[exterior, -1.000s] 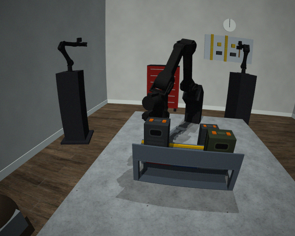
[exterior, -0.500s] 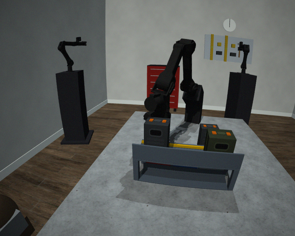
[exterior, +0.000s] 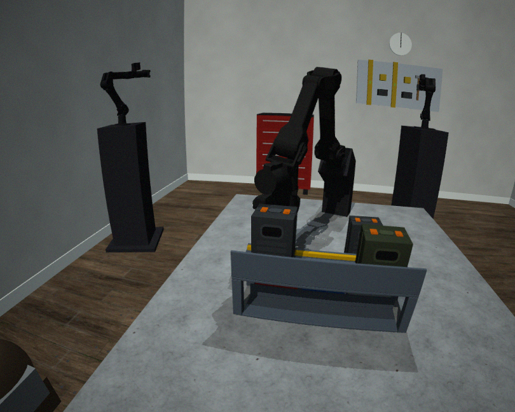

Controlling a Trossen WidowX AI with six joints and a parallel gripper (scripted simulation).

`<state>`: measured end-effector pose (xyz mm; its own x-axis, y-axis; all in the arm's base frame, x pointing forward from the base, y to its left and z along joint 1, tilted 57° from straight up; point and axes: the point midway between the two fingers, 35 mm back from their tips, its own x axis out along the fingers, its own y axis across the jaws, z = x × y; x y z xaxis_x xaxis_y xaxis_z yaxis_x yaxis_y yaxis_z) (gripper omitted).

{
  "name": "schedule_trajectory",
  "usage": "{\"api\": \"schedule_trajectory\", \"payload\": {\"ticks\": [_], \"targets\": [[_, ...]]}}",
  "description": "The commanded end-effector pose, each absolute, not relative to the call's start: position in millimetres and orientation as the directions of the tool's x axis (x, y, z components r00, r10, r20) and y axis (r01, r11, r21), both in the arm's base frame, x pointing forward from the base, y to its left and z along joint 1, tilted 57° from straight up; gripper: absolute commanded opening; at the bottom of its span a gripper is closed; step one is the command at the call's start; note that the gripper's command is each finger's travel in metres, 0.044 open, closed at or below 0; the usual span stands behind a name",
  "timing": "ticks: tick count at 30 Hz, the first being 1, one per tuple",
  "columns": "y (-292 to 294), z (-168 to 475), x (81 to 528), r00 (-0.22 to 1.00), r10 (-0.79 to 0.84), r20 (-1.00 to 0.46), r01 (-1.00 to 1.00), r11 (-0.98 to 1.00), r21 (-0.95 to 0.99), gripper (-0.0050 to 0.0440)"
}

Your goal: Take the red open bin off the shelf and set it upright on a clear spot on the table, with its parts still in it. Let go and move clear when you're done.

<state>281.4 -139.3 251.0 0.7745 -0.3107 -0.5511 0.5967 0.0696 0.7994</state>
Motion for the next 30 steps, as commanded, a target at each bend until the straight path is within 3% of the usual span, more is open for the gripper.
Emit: {"api": "schedule_trajectory", "payload": {"ticks": [1, 30], "targets": [[-137.9, 257.4, 278.9, 0.784, -0.32, -0.532, 0.58, 0.075, 0.811, 0.0425], [-135.4, 256.4, 279.1, 0.785, -0.316, -0.533, 0.581, 0.078, 0.81, 0.0425]]}}
